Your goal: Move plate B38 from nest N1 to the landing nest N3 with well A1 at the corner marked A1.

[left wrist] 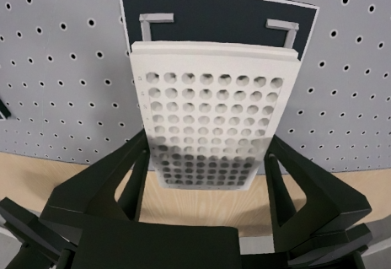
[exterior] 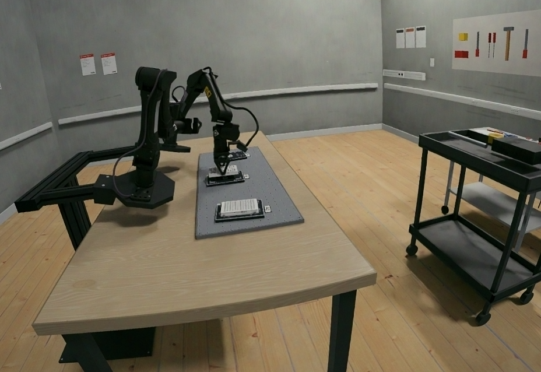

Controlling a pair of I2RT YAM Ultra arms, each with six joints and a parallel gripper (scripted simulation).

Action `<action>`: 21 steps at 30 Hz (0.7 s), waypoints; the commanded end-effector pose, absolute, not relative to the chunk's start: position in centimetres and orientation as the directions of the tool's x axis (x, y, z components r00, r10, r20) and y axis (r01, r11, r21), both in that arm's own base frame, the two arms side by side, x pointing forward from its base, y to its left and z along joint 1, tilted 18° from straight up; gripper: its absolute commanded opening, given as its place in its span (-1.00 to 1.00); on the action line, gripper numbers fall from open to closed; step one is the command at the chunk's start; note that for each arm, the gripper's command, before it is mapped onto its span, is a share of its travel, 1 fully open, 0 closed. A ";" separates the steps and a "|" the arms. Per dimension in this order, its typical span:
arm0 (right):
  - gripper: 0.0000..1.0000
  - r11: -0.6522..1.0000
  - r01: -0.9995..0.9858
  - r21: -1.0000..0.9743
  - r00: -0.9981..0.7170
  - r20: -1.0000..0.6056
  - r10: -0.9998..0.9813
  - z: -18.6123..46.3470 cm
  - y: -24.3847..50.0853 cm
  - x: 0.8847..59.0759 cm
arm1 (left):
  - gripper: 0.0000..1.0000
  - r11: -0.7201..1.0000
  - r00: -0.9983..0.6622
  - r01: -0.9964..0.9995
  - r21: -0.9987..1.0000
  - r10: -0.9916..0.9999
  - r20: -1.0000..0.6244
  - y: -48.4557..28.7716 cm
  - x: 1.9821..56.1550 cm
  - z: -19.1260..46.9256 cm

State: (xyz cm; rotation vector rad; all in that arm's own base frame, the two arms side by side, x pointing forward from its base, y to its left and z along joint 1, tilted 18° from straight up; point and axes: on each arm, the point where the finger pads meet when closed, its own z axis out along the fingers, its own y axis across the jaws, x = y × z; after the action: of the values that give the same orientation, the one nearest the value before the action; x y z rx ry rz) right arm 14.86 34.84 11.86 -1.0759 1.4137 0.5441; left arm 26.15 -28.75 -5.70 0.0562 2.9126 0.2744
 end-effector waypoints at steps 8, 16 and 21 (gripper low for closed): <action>1.00 0.452 -0.851 -0.267 0.173 -0.955 -0.240 13.4 35.9 14.7 | 0.62 0.988 -0.960 0.027 0.155 0.069 -0.270 -30.3 27.3 -4.8; 1.00 0.452 -0.851 -0.267 0.173 -0.955 -0.240 13.4 35.9 14.7 | 0.62 0.984 -0.962 0.030 0.174 0.076 -0.262 -29.8 27.2 -5.6; 1.00 0.452 -0.851 -0.267 0.173 -0.955 -0.240 13.4 35.9 14.7 | 0.62 0.984 -0.962 0.030 0.174 0.076 -0.262 -29.8 27.2 -5.6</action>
State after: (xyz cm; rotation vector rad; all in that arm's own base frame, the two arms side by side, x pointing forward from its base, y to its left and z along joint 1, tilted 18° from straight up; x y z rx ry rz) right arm 14.86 34.84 11.86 -1.0759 1.4137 0.5441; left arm 26.80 -29.21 -5.62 0.0552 2.8843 0.2502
